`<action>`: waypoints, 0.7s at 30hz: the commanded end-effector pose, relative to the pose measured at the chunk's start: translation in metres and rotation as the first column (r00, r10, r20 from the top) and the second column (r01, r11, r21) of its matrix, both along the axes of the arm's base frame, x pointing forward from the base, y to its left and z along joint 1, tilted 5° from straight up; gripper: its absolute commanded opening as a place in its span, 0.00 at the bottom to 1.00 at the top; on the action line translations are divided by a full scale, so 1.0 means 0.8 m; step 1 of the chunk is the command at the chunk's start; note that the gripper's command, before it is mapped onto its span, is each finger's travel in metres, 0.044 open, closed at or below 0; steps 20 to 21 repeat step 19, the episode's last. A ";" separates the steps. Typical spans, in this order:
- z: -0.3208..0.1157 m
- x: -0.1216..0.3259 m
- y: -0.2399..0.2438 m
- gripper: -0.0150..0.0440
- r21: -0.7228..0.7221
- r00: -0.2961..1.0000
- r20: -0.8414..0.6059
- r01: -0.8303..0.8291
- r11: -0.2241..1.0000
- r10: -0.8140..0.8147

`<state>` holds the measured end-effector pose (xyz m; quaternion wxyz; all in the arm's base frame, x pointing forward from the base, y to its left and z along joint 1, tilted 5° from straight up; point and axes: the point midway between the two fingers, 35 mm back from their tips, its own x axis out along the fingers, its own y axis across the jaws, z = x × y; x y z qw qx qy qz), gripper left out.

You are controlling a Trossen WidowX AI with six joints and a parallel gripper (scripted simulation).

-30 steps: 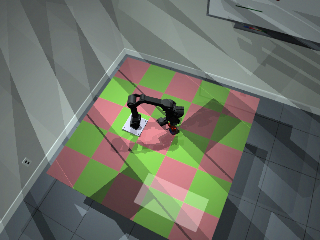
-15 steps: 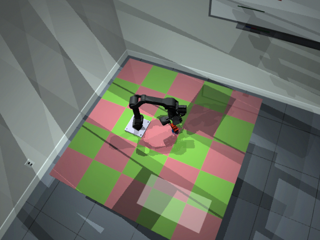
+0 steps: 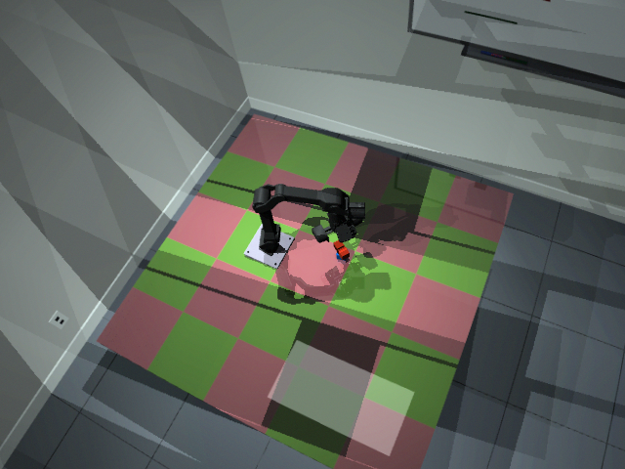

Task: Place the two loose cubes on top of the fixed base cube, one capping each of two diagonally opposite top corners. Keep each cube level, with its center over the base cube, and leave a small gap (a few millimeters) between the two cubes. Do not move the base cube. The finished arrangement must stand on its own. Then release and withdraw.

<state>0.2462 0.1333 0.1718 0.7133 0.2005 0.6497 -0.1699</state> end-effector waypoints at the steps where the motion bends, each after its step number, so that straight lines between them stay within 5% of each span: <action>1: 0.000 -0.011 0.034 0.93 0.001 1.000 -0.002 -0.007 1.000 0.007; 7: -0.001 -0.054 0.116 0.93 0.007 1.000 -0.005 -0.008 1.000 0.008; 21: -0.001 -0.056 0.118 0.93 0.007 1.000 -0.005 -0.008 1.000 0.008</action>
